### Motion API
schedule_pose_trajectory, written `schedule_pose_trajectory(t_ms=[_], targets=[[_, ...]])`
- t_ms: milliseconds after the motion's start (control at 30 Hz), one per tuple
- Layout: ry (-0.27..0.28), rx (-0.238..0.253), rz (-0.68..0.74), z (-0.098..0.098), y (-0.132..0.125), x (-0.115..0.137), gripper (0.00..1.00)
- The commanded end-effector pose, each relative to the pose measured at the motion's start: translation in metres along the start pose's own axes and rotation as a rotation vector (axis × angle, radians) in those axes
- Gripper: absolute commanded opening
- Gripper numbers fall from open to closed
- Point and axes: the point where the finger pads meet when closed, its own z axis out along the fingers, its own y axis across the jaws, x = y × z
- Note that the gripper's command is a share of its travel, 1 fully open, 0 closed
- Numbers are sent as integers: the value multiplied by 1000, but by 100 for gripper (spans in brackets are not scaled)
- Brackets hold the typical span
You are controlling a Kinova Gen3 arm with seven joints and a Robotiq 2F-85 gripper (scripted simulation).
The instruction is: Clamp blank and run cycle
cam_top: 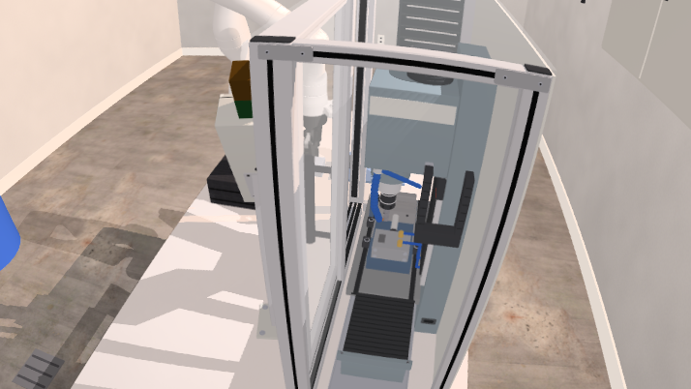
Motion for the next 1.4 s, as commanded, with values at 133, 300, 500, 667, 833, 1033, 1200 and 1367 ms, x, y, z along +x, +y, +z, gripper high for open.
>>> schedule_pose_trajectory(t_ms=[133, 300, 500, 667, 833, 1033, 1200, 1367], targets=[[1, -1, 0, 0, 0, 20, 10], [1, -1, 0, 0, 0, 20, 10], [1, -1, 0, 0, 0, 20, 10], [1, -1, 0, 6, 0, 60, 10], [1, -1, 0, 7, -1, 70, 10], [1, -1, 0, 7, -1, 70, 10], [1, -1, 0, 11, -1, 99, 10], [1, -1, 0, 14, -1, 119, 10]])
